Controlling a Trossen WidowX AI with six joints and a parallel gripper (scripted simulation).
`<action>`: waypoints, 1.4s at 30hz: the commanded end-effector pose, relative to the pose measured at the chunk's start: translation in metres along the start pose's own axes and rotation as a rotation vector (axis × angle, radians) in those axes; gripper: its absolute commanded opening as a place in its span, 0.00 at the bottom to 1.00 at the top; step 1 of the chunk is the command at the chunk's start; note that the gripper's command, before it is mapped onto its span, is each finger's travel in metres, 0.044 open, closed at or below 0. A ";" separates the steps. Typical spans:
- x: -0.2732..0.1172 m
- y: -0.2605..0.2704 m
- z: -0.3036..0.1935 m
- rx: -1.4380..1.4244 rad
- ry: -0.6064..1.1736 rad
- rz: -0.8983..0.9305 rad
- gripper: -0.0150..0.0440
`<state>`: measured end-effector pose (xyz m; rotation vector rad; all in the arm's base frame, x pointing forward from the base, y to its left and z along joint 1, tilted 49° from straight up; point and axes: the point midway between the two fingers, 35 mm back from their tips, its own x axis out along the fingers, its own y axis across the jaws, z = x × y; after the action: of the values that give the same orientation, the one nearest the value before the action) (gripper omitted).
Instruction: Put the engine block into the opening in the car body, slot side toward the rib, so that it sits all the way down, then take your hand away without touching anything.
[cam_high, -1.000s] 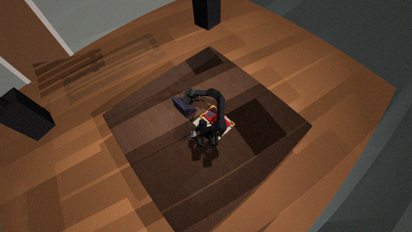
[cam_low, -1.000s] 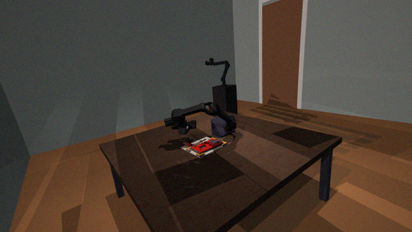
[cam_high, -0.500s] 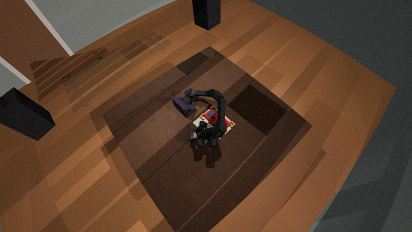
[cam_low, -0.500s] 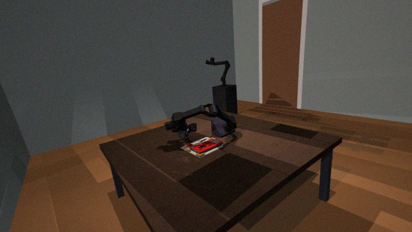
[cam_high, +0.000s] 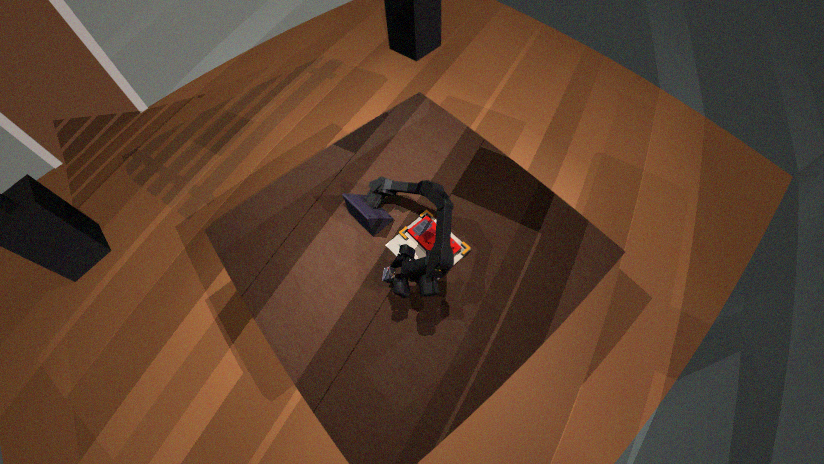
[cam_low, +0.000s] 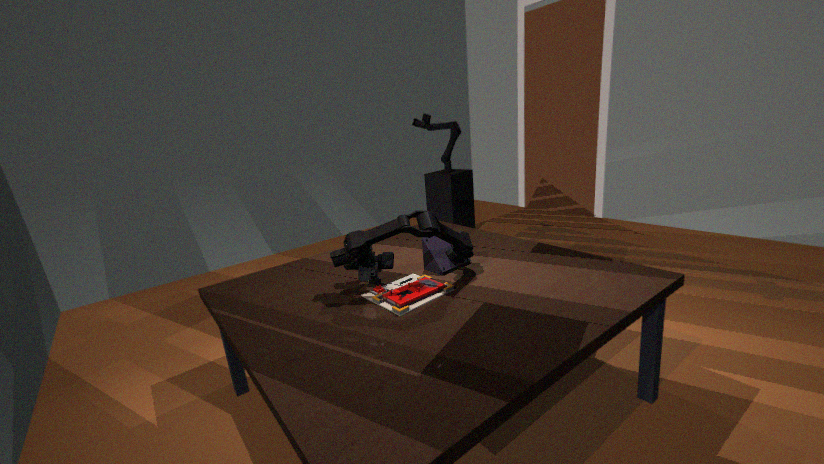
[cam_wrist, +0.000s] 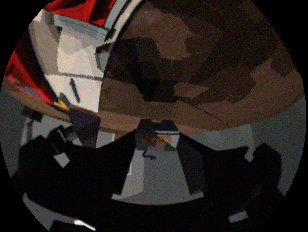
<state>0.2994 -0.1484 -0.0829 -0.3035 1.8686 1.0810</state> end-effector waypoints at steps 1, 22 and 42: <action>0.007 0.002 0.006 0.003 0.001 0.010 0.25; 0.027 0.002 0.029 0.003 0.001 0.010 0.25; 0.020 0.000 0.024 0.002 0.001 0.001 1.00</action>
<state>0.3021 -0.1253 -0.1036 -0.3004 1.8707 1.0793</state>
